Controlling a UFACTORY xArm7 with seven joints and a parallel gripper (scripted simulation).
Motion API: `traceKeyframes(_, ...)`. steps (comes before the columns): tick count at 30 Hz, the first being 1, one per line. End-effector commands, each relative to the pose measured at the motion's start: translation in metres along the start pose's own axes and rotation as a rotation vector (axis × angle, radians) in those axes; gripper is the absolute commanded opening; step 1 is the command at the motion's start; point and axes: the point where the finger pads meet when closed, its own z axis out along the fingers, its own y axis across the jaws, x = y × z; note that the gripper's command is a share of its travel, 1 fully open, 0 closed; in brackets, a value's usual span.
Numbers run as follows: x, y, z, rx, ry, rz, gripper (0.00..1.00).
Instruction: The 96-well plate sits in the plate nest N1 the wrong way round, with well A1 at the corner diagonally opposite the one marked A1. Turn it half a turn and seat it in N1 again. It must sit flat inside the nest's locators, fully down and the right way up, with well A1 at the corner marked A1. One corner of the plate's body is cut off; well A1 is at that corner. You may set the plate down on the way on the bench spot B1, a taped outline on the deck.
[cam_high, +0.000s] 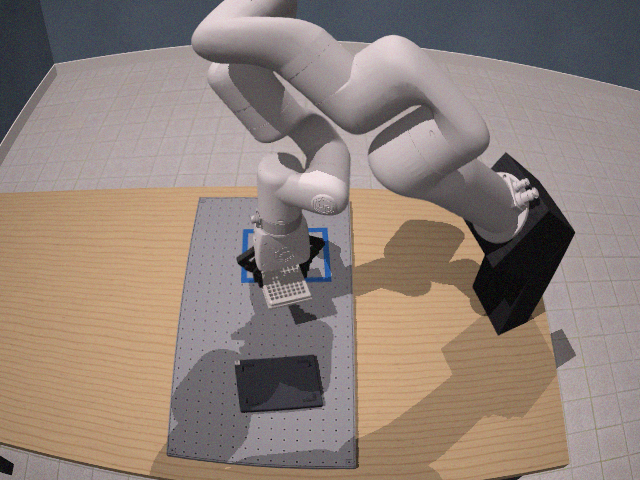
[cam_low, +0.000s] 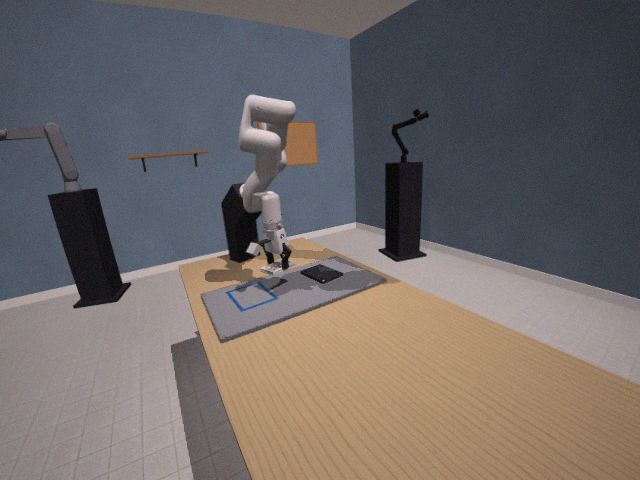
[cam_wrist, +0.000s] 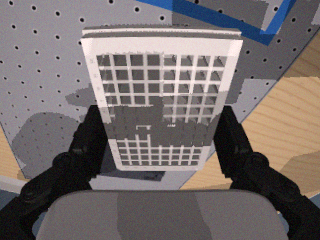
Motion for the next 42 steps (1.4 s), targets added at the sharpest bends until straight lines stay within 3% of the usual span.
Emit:
traceKeyframes(1, -0.017, -0.007, -0.001, -0.012, 0.015, 0.196, 0.00)
traceKeyframes(42, -0.128, -0.045, -0.003, -0.002, 0.021, 1.362, 0.00)
